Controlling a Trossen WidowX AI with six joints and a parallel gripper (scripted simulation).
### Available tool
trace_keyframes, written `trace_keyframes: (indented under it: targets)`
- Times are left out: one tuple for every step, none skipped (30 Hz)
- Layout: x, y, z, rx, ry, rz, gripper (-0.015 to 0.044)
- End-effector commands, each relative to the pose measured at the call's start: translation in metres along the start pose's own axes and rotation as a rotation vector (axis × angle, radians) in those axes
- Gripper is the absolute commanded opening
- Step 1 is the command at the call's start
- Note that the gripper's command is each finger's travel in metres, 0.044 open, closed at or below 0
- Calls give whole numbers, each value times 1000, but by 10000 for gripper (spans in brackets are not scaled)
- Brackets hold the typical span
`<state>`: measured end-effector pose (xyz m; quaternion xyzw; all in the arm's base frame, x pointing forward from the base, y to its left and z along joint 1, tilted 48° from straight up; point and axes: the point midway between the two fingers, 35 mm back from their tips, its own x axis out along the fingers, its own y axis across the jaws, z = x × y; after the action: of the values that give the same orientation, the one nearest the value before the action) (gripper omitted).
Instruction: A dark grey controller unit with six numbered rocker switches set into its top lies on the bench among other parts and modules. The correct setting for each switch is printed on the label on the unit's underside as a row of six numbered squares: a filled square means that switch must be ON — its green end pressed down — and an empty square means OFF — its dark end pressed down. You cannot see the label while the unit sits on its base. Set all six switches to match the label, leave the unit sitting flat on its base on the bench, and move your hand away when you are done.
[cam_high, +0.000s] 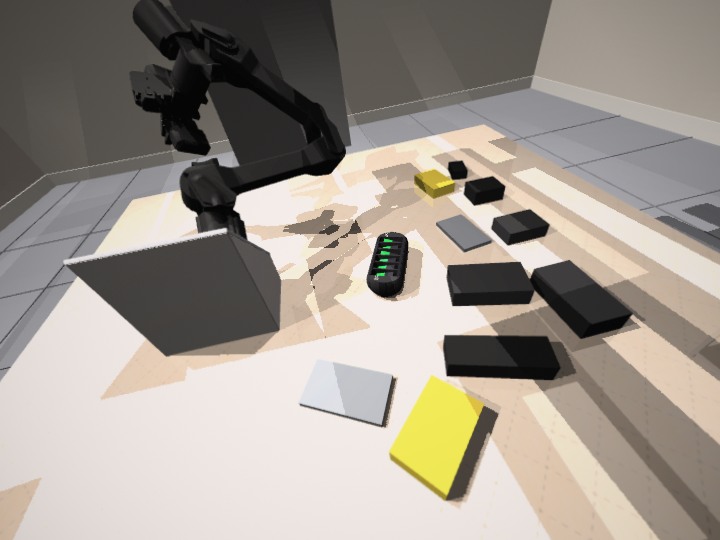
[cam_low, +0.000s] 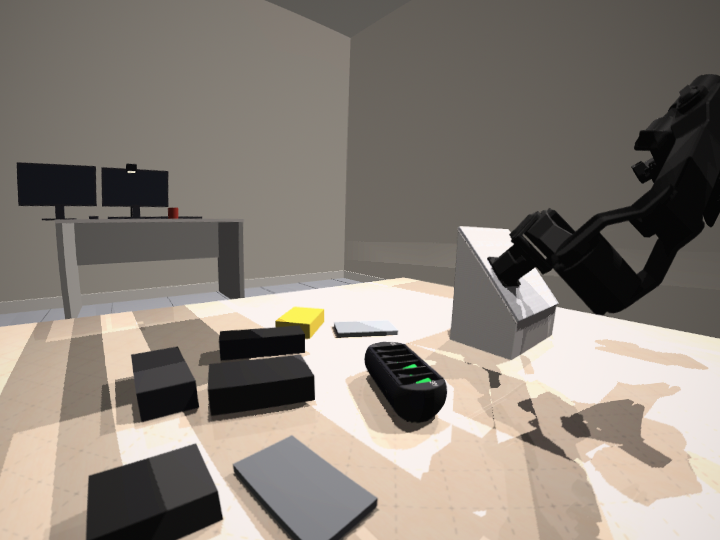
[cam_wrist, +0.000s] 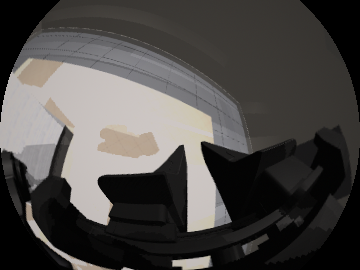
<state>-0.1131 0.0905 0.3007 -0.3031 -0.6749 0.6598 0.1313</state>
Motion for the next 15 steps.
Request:
trace_keyframes:
  targets:
    - [4, 9, 52, -100, -190, 53, 0]
    - [3, 11, 66, -125, -241, 65, 0]
    - [2, 15, 79, -151, -293, 78, 0]
    - [-1, 18, 92, -176, -343, 90, 0]
    - [-4, 23, 105, -202, -394, 102, 0]
    - [-7, 27, 117, -229, -444, 114, 0]
    - [-12, 32, 129, -256, -494, 126, 0]
    - [-17, 37, 141, -283, -544, 138, 0]
    - [-23, 42, 152, -311, -594, 149, 0]
    - [-29, 48, 163, -339, -643, 161, 0]
    - [-36, 54, 173, -368, -691, 172, 0]
    - [-43, 60, 183, -397, -740, 183, 0]
    - [-51, 67, 192, -427, -788, 194, 0]
    - [-59, 74, 200, -457, -835, 205, 0]
    - [-67, 81, 208, -487, -882, 216, 0]
